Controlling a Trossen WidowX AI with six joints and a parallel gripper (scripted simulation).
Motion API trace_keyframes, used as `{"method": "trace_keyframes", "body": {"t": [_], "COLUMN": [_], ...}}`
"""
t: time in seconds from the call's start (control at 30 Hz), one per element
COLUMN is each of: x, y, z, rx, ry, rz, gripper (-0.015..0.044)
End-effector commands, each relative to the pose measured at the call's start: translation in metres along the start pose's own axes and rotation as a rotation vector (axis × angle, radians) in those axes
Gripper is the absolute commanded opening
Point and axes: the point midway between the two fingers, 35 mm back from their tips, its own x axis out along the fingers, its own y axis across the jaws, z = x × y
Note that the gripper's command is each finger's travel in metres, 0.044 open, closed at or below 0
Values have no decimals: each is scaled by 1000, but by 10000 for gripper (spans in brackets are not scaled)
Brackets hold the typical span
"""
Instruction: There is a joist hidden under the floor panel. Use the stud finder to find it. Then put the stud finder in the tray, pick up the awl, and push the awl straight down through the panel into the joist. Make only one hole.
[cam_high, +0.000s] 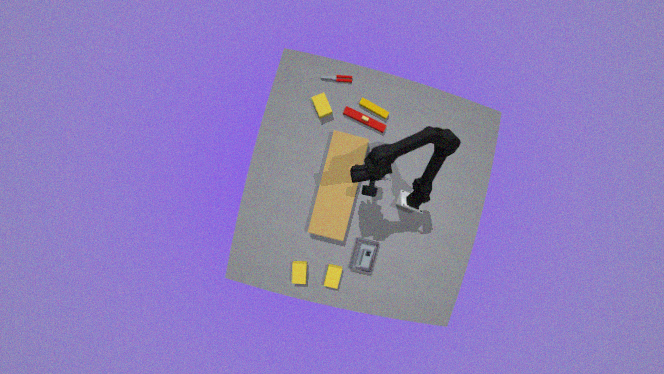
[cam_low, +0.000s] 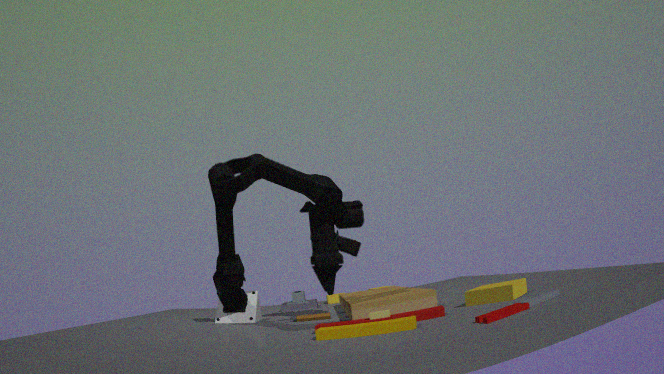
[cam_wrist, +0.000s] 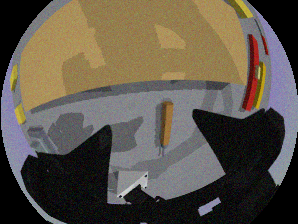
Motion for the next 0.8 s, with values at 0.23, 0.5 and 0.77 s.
{"method": "trace_keyframes", "body": {"t": [0.23,0.5,0.77], "x": [9,12,25], "y": [-31,-25,-26], "z": [-21,-22,-21], "rx": [123,123,123], "ry": [43,43,42], "rz": [-51,-51,-50], "gripper": [440,440,440]}}
